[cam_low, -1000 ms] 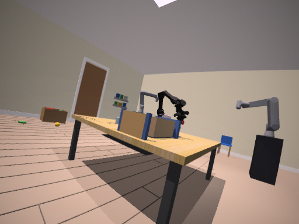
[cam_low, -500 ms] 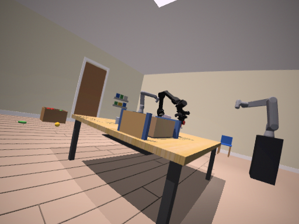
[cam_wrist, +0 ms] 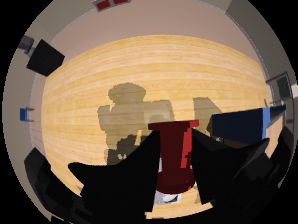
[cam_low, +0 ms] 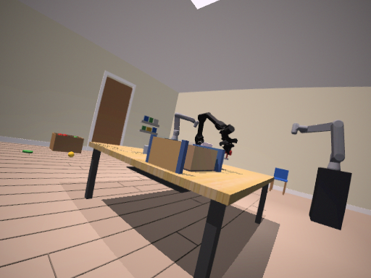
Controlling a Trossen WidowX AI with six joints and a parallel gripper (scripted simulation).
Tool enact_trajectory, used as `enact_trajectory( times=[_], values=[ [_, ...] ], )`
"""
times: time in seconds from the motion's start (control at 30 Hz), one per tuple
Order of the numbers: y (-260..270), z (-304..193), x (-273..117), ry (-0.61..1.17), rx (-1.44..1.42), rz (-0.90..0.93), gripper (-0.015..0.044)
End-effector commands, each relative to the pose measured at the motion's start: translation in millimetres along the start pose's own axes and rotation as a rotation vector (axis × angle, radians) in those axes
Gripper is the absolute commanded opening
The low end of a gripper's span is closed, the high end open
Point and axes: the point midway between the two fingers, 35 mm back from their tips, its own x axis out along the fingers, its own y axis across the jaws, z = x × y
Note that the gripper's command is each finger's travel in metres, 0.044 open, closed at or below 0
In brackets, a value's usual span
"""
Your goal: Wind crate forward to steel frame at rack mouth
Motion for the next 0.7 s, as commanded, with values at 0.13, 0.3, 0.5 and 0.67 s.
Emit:
enact_trajectory(
  times=[0.13, 0.3, 0.5, 0.67],
  values=[
    [30, -2, 1, 0.009, -0.023, 0.039, 0.0],
    [37, -3, 0, 0.008, -0.023, 0.039, 0.0],
    [46, -4, -1, 0.008, -0.024, 0.04, 0.0],
    [54, -6, -2, 0.008, -0.024, 0.041, 0.0]
  ],
)
